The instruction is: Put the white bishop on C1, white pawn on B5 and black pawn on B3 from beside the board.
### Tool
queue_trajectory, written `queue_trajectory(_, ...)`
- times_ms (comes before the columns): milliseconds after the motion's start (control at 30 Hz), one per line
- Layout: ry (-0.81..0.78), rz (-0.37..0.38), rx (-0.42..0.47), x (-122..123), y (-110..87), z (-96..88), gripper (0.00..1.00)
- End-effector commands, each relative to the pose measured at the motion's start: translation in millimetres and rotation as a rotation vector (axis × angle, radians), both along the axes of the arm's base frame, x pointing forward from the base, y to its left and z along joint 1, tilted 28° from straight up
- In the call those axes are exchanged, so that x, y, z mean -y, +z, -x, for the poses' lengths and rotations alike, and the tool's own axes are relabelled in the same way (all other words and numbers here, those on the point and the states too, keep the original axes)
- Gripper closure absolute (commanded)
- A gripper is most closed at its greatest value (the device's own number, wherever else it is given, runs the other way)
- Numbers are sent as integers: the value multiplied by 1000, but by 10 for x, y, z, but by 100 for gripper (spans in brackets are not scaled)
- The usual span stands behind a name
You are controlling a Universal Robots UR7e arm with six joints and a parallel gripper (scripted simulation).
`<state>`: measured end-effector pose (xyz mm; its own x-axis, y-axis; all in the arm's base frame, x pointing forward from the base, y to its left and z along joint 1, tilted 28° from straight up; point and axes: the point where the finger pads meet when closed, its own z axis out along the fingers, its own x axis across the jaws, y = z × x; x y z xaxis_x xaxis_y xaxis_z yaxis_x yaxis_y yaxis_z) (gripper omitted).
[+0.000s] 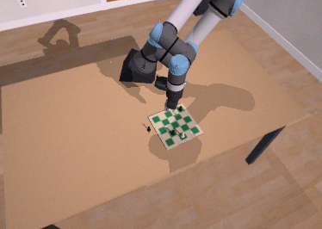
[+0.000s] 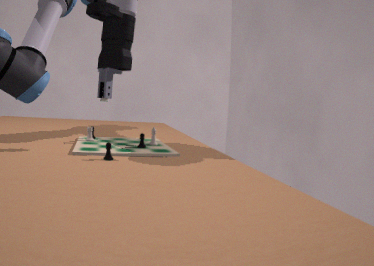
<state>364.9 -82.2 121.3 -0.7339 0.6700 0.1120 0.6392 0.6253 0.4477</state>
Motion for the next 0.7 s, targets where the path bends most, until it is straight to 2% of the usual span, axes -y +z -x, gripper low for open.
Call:
queue_trajectory(0,-11,-7,8,35,-77,284,100)
queue_trajectory(667,-11,-8,8,12,-130,275,100)
